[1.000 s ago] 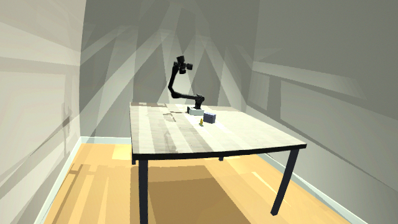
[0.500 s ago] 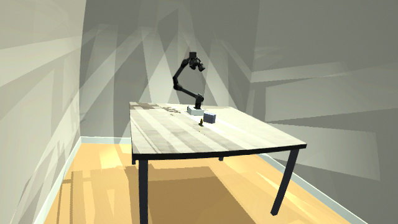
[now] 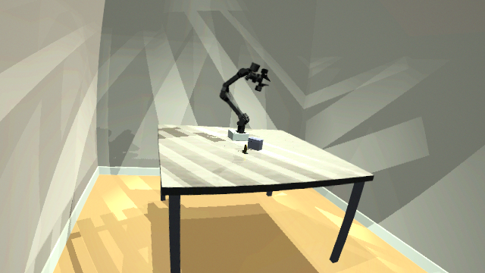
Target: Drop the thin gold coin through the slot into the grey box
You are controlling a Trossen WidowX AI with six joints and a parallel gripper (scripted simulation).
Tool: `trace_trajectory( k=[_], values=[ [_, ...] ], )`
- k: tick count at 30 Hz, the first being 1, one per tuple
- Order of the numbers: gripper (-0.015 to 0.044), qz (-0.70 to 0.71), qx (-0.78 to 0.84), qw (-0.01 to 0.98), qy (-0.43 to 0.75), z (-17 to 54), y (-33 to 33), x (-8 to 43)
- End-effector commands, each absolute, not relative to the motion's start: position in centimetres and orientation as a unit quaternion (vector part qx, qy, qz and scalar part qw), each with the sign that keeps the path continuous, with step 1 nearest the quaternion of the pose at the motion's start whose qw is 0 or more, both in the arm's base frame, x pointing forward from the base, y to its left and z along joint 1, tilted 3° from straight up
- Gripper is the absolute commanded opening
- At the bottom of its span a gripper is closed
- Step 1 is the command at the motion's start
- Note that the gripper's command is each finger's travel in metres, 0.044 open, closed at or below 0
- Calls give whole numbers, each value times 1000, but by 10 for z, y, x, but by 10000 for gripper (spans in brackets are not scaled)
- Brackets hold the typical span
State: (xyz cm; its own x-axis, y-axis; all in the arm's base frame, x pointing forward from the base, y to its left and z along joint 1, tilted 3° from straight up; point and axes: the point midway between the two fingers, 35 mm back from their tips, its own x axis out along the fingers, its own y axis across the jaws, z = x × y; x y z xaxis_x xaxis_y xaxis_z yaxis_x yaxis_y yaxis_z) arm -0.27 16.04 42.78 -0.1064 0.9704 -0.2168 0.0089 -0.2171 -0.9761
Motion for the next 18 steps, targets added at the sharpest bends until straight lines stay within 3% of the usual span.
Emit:
trace_trajectory(
  k=[1,14,18],
  values=[
    [161,608,-527,517,-291,407,184,66],
    [161,486,-380,754,225,309,142,259],
    [161,436,-334,779,303,282,113,288]
  ],
)
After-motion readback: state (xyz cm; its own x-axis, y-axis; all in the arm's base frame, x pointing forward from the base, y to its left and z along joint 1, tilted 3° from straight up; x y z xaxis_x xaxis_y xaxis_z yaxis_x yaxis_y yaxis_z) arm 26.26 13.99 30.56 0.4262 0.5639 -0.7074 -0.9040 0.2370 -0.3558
